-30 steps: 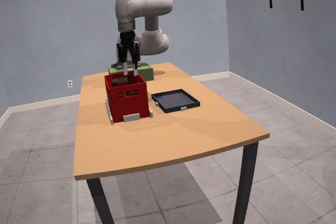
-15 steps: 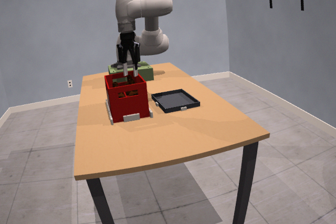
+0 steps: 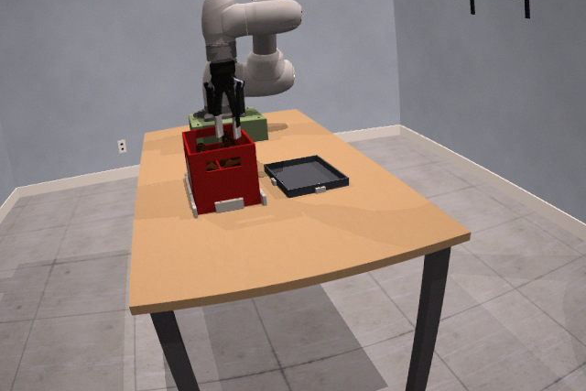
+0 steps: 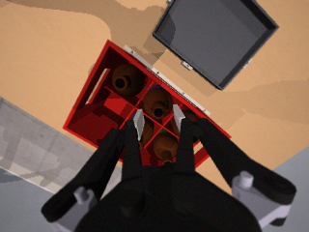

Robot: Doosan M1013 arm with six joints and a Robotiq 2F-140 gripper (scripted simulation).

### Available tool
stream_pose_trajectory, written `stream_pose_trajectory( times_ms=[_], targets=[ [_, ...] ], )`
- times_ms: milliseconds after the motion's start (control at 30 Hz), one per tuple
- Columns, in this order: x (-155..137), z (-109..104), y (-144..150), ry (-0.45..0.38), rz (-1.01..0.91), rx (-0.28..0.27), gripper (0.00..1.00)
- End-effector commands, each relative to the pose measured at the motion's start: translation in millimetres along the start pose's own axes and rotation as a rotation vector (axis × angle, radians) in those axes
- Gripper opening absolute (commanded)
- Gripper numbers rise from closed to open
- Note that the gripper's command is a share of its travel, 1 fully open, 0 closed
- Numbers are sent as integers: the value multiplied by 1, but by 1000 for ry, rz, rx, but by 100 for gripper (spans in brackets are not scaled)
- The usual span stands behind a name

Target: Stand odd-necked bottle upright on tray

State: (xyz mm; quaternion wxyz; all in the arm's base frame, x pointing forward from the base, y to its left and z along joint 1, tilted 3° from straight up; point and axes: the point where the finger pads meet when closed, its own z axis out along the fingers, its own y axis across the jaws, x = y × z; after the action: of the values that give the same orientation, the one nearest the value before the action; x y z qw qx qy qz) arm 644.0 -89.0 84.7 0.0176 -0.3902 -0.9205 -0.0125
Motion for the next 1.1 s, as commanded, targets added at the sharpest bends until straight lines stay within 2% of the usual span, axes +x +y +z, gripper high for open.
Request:
stream_pose_trajectory(
  times_ms=[0,533,1067],
  targets=[
    [3,7,2,3,3,-2,38],
    [3,24,3,3,3,-2,38],
    [3,28,3,3,3,-2,38]
  ],
)
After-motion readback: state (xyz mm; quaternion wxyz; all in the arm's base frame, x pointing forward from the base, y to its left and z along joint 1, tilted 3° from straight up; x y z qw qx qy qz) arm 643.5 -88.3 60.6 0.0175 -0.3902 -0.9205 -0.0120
